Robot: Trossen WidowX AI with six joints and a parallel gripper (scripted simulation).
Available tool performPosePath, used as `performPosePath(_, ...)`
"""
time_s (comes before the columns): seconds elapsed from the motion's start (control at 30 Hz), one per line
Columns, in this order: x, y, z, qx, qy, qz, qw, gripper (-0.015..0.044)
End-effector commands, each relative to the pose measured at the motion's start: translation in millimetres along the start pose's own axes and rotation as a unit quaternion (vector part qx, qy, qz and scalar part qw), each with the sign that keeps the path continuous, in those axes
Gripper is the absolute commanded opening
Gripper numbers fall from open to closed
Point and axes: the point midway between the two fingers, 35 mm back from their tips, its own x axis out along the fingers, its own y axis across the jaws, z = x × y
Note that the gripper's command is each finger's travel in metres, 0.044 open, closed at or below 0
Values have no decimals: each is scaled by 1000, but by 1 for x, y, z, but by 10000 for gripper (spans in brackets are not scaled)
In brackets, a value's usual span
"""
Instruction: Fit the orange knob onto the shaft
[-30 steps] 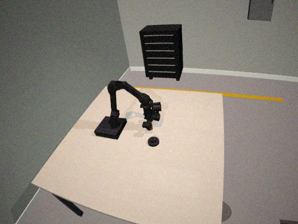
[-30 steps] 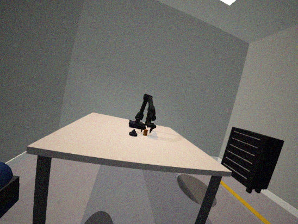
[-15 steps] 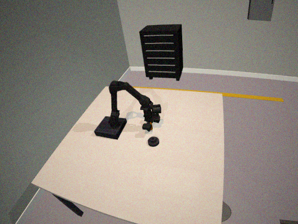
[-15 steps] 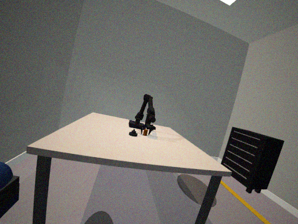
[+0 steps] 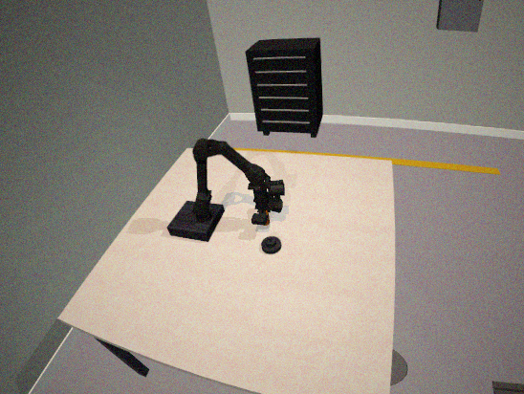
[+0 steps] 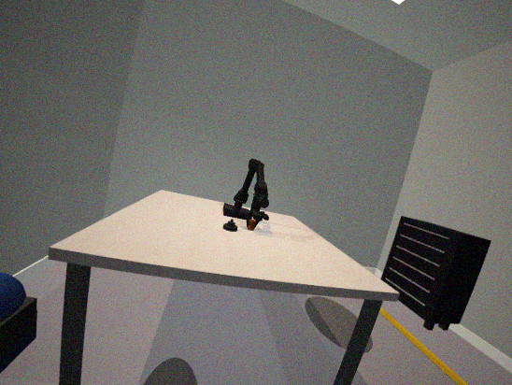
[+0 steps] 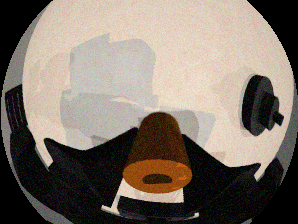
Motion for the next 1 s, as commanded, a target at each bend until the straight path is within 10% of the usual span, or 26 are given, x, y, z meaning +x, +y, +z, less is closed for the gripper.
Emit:
performPosePath(0.0,-8,0,2,3,-1,-2,1000,52)
performPosePath(0.67,-135,-4,-3,2,-1,-2,1000,0)
performPosePath(0.97,-136,-13,4,2,-1,-3,1000,0)
